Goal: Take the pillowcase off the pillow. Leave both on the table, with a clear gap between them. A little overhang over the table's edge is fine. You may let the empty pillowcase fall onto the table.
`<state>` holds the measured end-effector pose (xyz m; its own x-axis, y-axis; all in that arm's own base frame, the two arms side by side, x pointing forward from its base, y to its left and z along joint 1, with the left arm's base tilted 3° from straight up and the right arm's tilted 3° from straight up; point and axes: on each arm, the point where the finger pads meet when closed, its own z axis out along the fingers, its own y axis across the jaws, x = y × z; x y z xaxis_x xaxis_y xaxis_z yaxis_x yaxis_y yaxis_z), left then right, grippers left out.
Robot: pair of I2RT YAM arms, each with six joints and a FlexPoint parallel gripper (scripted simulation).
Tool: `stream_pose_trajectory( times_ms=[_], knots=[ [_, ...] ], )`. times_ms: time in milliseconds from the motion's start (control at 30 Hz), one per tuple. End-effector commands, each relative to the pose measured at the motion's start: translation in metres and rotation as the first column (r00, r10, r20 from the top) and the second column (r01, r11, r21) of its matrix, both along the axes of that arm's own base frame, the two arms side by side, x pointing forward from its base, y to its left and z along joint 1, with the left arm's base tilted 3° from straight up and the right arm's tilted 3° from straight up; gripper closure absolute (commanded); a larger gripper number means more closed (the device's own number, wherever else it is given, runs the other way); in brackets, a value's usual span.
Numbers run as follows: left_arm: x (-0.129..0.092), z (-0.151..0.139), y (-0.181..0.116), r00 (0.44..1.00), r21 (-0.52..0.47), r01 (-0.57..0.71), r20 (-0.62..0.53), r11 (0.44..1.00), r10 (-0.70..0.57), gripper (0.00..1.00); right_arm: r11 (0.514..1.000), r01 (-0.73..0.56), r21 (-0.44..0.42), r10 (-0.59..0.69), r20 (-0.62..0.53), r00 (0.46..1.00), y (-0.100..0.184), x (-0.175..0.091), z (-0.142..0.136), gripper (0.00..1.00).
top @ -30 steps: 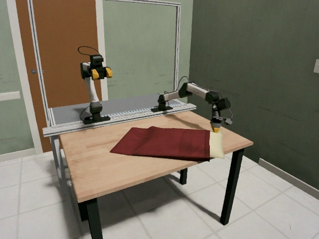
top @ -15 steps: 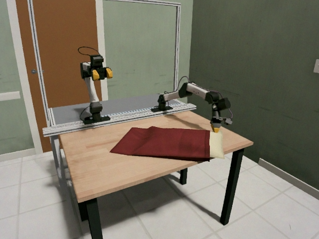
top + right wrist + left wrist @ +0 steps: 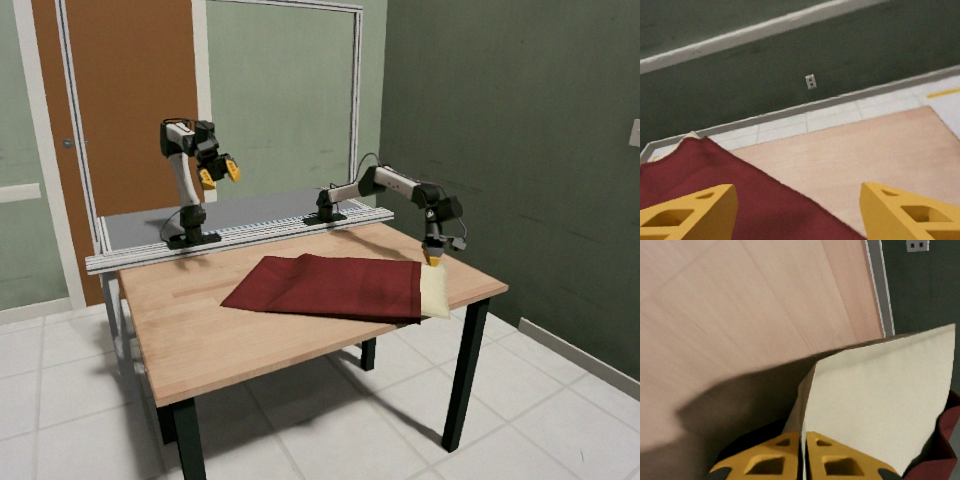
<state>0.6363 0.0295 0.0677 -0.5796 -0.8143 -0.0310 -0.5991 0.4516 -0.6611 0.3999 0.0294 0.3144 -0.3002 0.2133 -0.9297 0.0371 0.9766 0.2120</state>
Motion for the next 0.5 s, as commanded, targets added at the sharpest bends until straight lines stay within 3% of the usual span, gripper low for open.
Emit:
stream_pose_trajectory(
  times_ms=[0,400,467],
  knots=[
    [-0.002,0.013,-0.013,1.0,-0.008,0.026,0.018,1.0,-0.025,1.0,0.998,0.025,0.063,-0.019,-0.09,0.996,0.007,0.002,-0.017,0.4],
    [-0.002,0.013,-0.013,1.0,-0.008,0.026,0.018,1.0,-0.025,1.0,0.981,0.124,0.151,-0.053,-0.406,0.912,0.039,-0.011,-0.101,0.4],
    [-0.002,0.013,-0.013,1.0,-0.008,0.026,0.018,1.0,-0.025,1.0,0.981,0.124,0.151,-0.053,-0.406,0.912,0.039,-0.011,-0.101,0.4]
  ],
)
